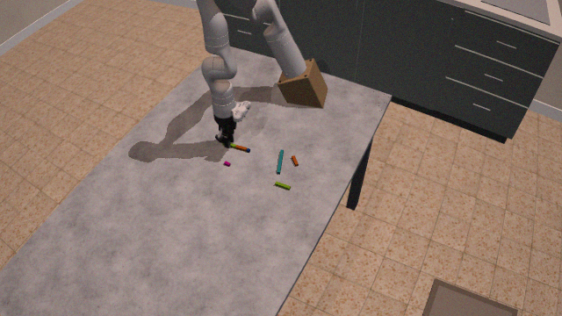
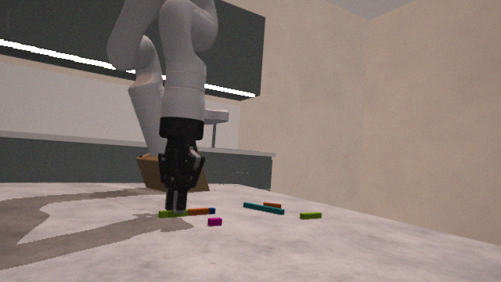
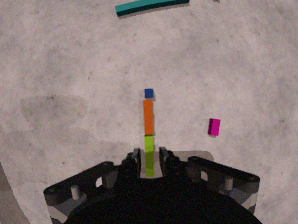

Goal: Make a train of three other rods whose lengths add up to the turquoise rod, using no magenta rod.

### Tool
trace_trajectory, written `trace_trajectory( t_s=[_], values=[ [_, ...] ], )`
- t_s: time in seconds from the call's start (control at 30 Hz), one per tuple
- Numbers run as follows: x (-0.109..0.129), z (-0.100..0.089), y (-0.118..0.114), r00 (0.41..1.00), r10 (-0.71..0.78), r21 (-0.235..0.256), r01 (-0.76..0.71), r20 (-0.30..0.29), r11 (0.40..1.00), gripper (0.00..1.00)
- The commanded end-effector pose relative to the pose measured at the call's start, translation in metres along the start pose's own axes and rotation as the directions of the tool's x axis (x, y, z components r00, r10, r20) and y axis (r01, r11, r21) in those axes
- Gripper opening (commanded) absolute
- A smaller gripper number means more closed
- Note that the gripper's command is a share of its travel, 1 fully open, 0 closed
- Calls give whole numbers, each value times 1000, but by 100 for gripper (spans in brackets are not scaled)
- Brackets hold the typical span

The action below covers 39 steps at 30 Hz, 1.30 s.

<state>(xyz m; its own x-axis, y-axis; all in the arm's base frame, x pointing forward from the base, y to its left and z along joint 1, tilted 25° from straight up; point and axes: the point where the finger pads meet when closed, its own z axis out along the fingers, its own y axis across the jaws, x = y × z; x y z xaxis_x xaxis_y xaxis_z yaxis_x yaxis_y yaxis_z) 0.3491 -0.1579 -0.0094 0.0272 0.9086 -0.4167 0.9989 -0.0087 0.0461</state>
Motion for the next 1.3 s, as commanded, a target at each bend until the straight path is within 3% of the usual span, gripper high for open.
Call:
trace_trajectory(
  t_s=[0.0, 1.27],
  values=[
    [1, 3, 1, 1000, 10, 0, -10, -2, 1000, 24],
    [2, 7, 1, 1000, 10, 0, -10, -2, 1000, 24]
  ],
)
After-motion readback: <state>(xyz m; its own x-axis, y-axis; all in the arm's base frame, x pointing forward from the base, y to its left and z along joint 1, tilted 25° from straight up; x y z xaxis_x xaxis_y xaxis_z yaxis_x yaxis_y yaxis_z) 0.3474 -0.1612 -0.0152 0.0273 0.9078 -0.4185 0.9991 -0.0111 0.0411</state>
